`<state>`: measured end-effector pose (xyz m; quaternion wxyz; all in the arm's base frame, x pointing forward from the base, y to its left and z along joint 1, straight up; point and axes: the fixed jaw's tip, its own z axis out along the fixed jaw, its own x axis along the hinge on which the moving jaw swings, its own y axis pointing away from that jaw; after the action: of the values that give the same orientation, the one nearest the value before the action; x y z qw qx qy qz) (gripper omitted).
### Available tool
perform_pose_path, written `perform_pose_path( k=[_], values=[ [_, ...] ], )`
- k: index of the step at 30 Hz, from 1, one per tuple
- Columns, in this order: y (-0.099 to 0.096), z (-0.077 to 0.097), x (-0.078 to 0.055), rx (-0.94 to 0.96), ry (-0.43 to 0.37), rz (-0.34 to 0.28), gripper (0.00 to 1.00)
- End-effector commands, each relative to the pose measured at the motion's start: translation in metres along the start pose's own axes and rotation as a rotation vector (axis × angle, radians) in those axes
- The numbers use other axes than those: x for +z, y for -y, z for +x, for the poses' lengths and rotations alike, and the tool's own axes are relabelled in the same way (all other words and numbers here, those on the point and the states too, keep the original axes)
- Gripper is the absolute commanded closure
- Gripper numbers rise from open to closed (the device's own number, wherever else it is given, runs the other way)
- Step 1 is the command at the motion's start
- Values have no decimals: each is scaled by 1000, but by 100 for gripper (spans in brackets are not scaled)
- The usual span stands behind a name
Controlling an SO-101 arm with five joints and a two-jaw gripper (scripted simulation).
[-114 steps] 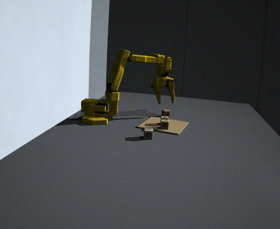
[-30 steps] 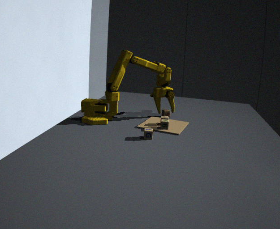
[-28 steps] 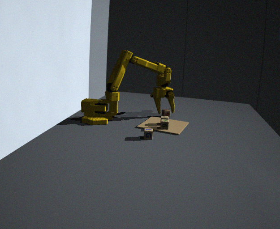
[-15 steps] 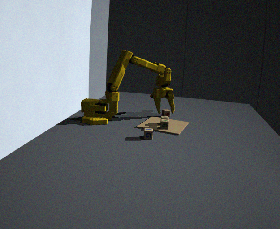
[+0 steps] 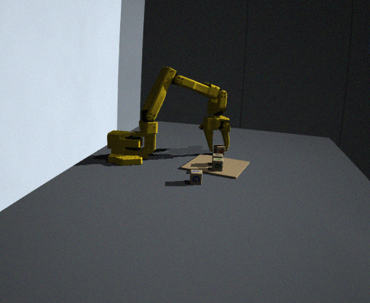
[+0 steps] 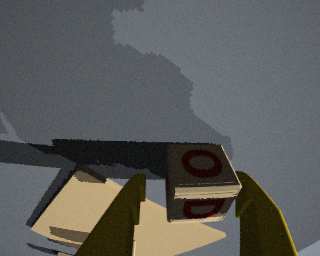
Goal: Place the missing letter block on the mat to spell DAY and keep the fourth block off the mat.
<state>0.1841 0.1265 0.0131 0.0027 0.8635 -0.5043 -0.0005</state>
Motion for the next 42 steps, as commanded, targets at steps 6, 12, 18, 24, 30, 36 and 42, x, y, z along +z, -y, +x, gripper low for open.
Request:
perform_pose_path(
  k=[6,12,18,24,30,36,42],
  values=[
    [13,-1,-12,-5,7,61,81],
    [14,-1,-12,-5,7,61,84],
    [16,-1,-12,-5,7,61,86],
    [16,-1,-12,-5,7,61,87],
    [16,-1,-12,-5,7,61,87],
    [16,-1,-12,-5,7,61,94],
    [16,-1,-12,-5,7,61,100]
  ],
)
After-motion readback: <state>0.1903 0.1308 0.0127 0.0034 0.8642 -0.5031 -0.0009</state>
